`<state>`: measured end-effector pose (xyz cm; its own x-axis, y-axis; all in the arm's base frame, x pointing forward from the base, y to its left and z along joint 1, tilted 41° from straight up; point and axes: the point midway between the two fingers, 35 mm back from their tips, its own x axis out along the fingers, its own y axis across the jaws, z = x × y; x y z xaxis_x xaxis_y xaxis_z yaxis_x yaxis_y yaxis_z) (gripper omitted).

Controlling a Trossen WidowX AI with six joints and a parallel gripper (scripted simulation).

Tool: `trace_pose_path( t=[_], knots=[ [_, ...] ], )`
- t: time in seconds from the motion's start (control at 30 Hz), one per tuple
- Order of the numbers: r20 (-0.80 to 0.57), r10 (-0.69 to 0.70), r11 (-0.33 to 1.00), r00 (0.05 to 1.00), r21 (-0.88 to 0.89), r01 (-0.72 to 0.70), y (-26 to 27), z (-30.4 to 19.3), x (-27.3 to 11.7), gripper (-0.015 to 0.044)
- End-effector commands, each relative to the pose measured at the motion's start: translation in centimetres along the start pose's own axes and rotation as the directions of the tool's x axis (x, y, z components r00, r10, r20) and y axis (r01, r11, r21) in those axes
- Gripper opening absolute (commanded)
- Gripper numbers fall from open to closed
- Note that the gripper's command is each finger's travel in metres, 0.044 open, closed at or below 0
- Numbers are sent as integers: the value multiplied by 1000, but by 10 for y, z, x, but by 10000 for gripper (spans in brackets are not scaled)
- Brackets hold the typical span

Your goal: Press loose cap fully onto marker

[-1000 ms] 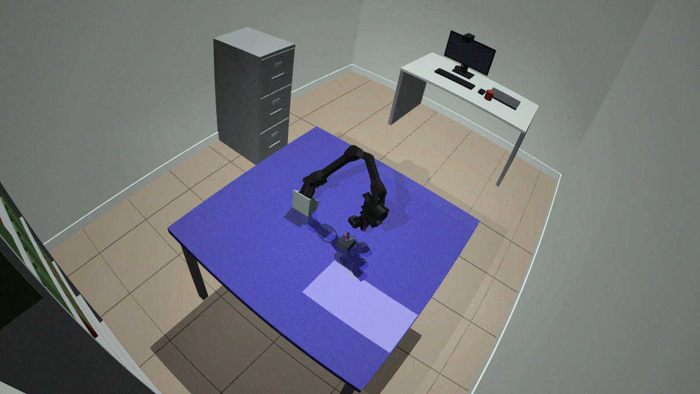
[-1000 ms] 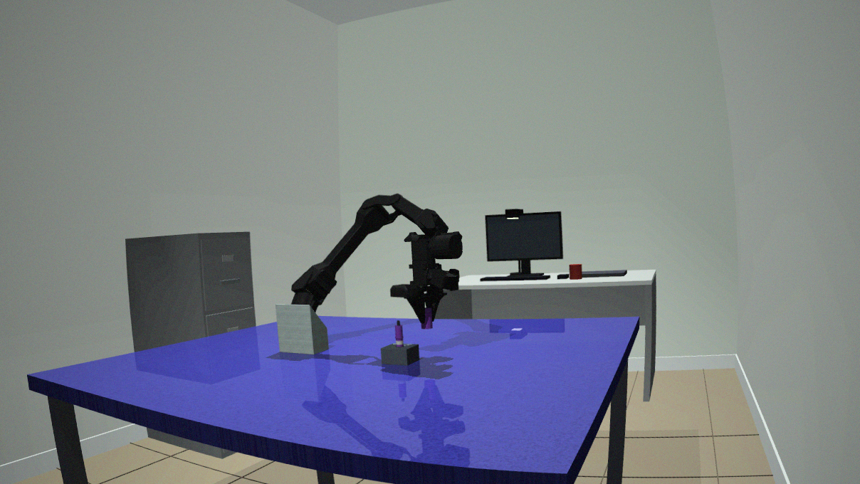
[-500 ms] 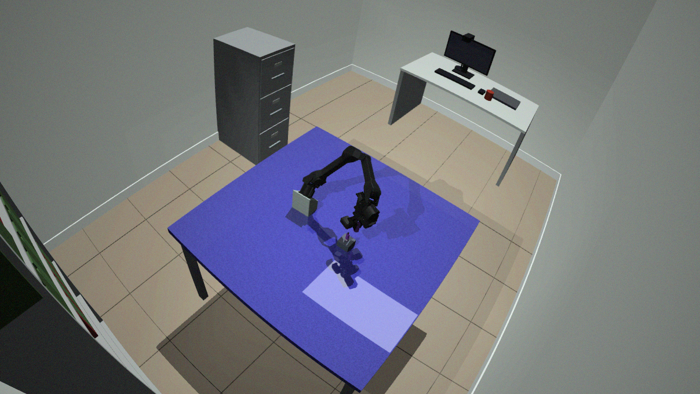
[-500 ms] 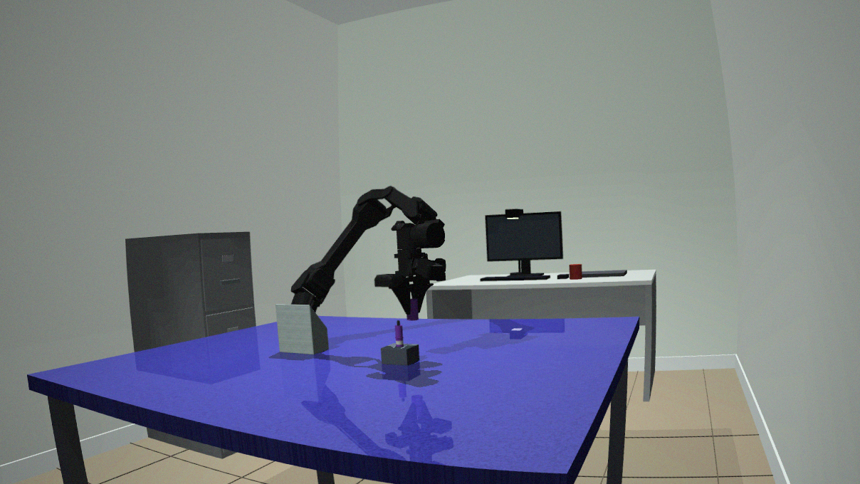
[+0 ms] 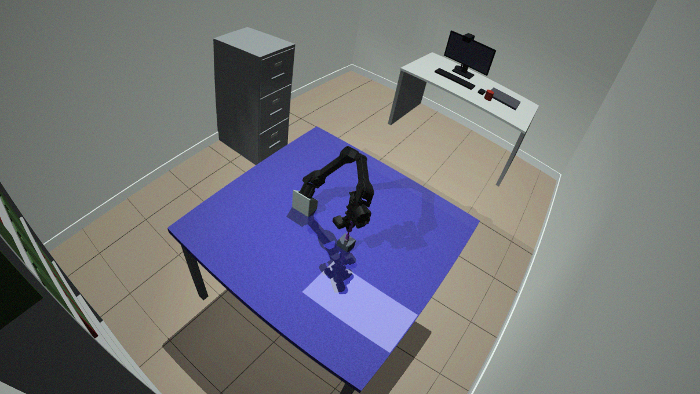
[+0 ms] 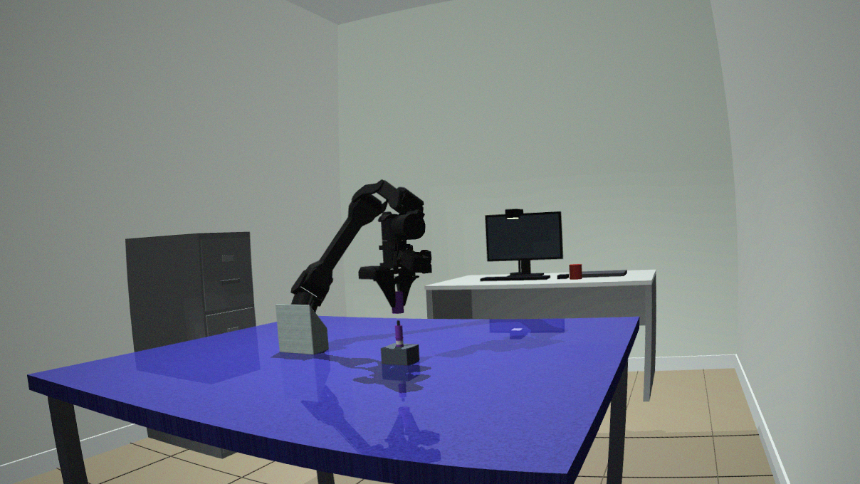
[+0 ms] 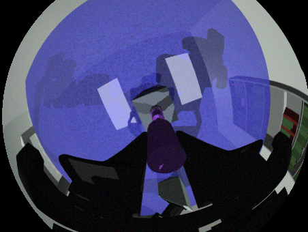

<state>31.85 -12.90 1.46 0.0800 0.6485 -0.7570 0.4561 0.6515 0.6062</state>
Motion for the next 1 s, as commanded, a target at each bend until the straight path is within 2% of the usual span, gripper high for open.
trace_pose_path(
  t=[0.0, 0.97],
  knots=[
    [-7, -6, 1000, 1000, -11, 6, -1, 0, 4, 0],
    [-6, -5, 1000, 1000, -12, 5, -1, 1, 46, 0]
  ],
)
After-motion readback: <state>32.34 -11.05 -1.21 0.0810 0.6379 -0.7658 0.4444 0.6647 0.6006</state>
